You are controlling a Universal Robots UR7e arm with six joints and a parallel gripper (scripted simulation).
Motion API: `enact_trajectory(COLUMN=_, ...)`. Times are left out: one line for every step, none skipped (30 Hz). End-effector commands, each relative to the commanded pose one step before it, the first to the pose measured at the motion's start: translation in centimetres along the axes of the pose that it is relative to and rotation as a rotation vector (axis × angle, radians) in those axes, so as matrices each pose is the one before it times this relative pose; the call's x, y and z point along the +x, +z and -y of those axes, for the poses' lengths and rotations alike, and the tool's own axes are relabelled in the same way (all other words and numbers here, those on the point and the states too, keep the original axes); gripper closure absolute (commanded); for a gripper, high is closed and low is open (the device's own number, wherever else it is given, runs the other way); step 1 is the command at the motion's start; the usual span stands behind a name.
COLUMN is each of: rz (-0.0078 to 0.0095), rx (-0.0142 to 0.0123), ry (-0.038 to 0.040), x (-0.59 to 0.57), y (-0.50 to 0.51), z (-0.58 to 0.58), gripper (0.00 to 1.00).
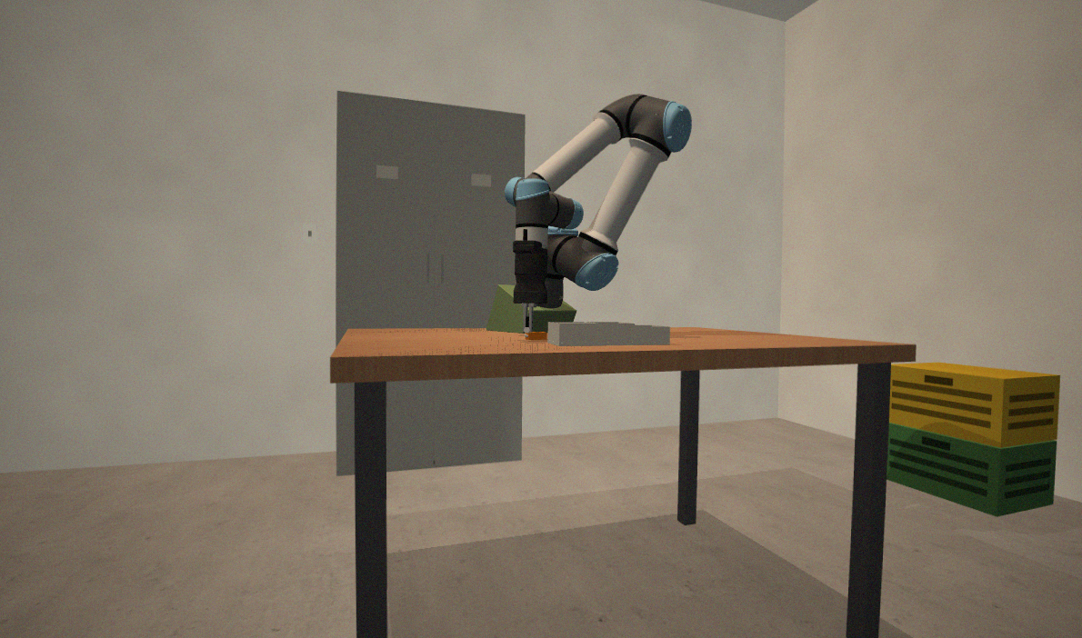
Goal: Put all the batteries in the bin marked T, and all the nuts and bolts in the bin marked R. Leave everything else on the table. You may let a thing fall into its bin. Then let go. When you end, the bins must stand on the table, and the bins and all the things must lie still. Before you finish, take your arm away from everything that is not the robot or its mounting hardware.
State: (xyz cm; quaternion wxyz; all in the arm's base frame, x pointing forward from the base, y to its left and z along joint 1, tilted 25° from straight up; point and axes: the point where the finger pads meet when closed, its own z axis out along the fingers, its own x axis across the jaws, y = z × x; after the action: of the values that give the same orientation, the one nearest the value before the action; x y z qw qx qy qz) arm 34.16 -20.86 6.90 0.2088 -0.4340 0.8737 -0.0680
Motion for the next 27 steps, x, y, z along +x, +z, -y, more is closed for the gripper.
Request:
enact_trajectory(rz=0.00444, rx=-0.00345, ry=-0.00013, x=0.060, y=-1.850, z=-0.018, gripper=1.00)
enact_trajectory(rz=-0.00002, rx=-0.00002, ry=0.00000, x=0.000, y=-0.336, z=-0.001, gripper=1.00)
enact_trajectory(rz=-0.00003, rx=-0.00002, ry=0.00000, x=0.000, y=-0.334, z=0.000, gripper=1.00)
enact_trajectory(rz=-0.00003, rx=-0.00002, ry=0.00000, x=0.000, y=-0.334, z=0.000, gripper=1.00)
enact_trajectory(rz=-0.00003, rx=-0.00002, ry=0.00000, x=0.000, y=-0.334, z=0.000, gripper=1.00)
enact_trajectory(rz=-0.00003, rx=-0.00002, ry=0.00000, x=0.000, y=-0.334, z=0.000, gripper=1.00)
enact_trajectory(rz=-0.00003, rx=-0.00002, ry=0.00000, x=0.000, y=-0.334, z=0.000, gripper=1.00)
enact_trajectory(rz=-0.00002, rx=-0.00002, ry=0.00000, x=0.000, y=-0.334, z=0.000, gripper=1.00)
enact_trajectory(rz=0.00000, rx=0.00000, ry=0.00000, x=0.000, y=0.000, z=0.000, gripper=1.00)
enact_trajectory(rz=0.00000, rx=0.00000, ry=0.00000, x=0.000, y=0.000, z=0.000, gripper=1.00)
enact_trajectory(rz=0.00000, rx=0.00000, ry=0.00000, x=0.000, y=-0.001, z=0.000, gripper=1.00)
enact_trajectory(rz=0.00000, rx=0.00000, ry=0.00000, x=0.000, y=-0.001, z=0.000, gripper=1.00)
enact_trajectory(rz=0.00000, rx=0.00000, ry=0.00000, x=0.000, y=0.000, z=0.000, gripper=1.00)
enact_trajectory(rz=0.00000, rx=0.00000, ry=0.00000, x=0.000, y=0.000, z=0.000, gripper=1.00)
enact_trajectory(rz=0.00000, rx=0.00000, ry=0.00000, x=0.000, y=0.000, z=0.000, gripper=1.00)
enact_trajectory(rz=-0.00004, rx=-0.00003, ry=0.00000, x=0.001, y=0.000, z=-0.001, gripper=1.00)
enact_trajectory(rz=0.00000, rx=0.00000, ry=0.00000, x=0.000, y=0.000, z=0.000, gripper=1.00)
enact_trajectory(rz=0.00000, rx=0.00000, ry=0.00000, x=0.000, y=0.000, z=0.000, gripper=1.00)
enact_trajectory(rz=0.00019, rx=-0.00063, ry=0.00030, x=-0.005, y=0.032, z=-0.034, gripper=1.00)
enact_trajectory(rz=0.00029, rx=-0.00045, ry=0.00025, x=-0.005, y=0.021, z=-0.027, gripper=1.00)
enact_trajectory(rz=0.00210, rx=-0.00316, ry=0.00023, x=-0.074, y=0.144, z=-0.119, gripper=1.00)
enact_trajectory(rz=0.00000, rx=0.00000, ry=0.00000, x=0.000, y=-0.001, z=-0.001, gripper=1.00)
enact_trajectory(rz=0.00000, rx=0.00000, ry=0.00000, x=0.000, y=-0.001, z=0.000, gripper=1.00)
enact_trajectory(rz=0.00000, rx=0.00000, ry=0.00000, x=0.000, y=0.000, z=0.000, gripper=1.00)
enact_trajectory(rz=0.00000, rx=0.00000, ry=0.00000, x=0.000, y=0.000, z=0.000, gripper=1.00)
enact_trajectory(rz=-0.00002, rx=0.00001, ry=0.00001, x=-0.002, y=0.007, z=0.003, gripper=1.00)
enact_trajectory(rz=0.00000, rx=0.00000, ry=0.00000, x=0.000, y=-0.001, z=-0.001, gripper=1.00)
